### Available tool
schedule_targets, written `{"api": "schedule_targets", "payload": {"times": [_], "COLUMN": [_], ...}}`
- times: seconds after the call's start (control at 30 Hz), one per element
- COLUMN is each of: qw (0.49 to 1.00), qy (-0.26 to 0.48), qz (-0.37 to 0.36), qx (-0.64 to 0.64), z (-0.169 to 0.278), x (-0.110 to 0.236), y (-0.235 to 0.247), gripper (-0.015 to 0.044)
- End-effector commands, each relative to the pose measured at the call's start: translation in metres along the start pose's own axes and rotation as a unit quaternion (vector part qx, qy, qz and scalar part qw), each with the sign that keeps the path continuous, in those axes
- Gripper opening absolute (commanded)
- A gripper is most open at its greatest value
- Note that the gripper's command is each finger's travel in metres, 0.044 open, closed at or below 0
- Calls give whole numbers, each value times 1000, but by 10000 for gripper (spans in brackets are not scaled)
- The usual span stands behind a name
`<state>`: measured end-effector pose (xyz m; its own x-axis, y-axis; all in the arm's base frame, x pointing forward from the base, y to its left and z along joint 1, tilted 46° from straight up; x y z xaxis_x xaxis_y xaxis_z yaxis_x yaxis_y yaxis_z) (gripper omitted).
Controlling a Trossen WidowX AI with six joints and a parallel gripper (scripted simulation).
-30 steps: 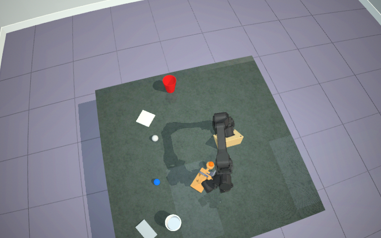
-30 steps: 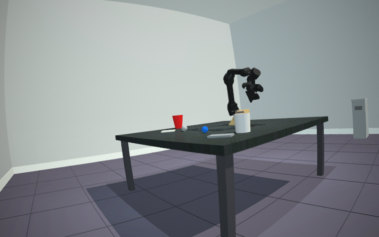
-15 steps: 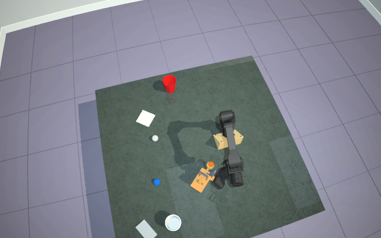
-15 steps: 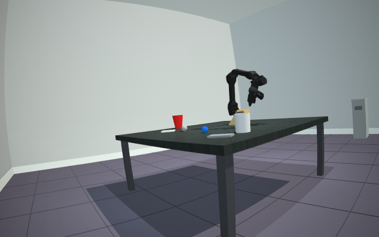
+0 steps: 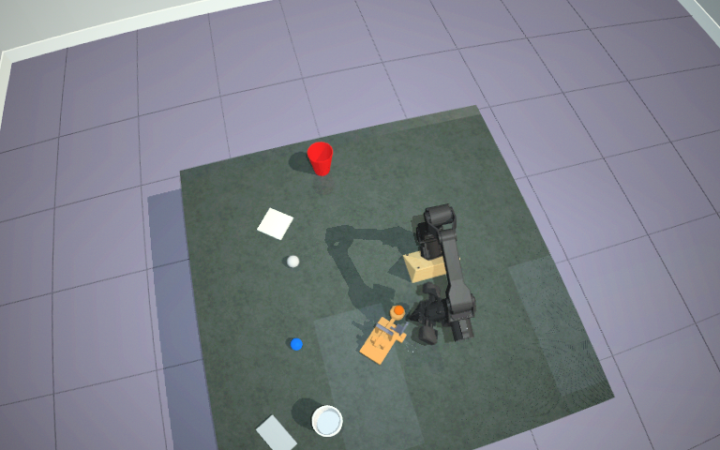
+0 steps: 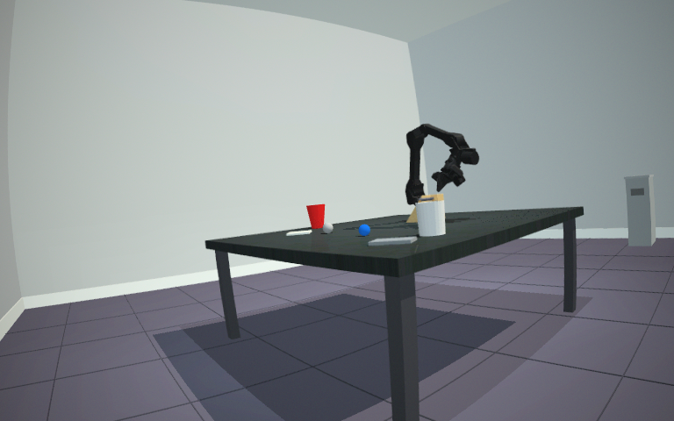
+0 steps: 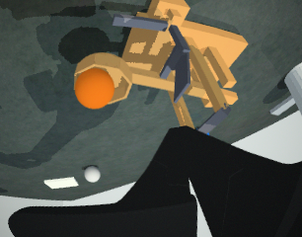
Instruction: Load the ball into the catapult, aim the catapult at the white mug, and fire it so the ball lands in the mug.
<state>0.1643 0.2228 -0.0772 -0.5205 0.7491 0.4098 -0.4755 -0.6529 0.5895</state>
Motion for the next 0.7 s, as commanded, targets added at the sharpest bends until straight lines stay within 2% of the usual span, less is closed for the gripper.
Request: {"api": "schedule_targets", "payload": {"times": [0.0, 0.67], "qw": [998, 996], "qy": [27, 37], "qz": [-10, -14], "qx": [52, 74], "z": [-1, -17], "x": [1, -14], "y": [13, 17], "gripper": [0, 0]}}
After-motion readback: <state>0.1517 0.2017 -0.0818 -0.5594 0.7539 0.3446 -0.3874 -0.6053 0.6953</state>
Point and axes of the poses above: the point midway between the two fingers, 35 mm back from their tips, its own x axis back along the fingers, its own y axis across the jaws, z = x × y, the point moved 2 cm from there along x, back along the fingers, and after that the axes turned 3 degrees about x, right-handed, at the moved point
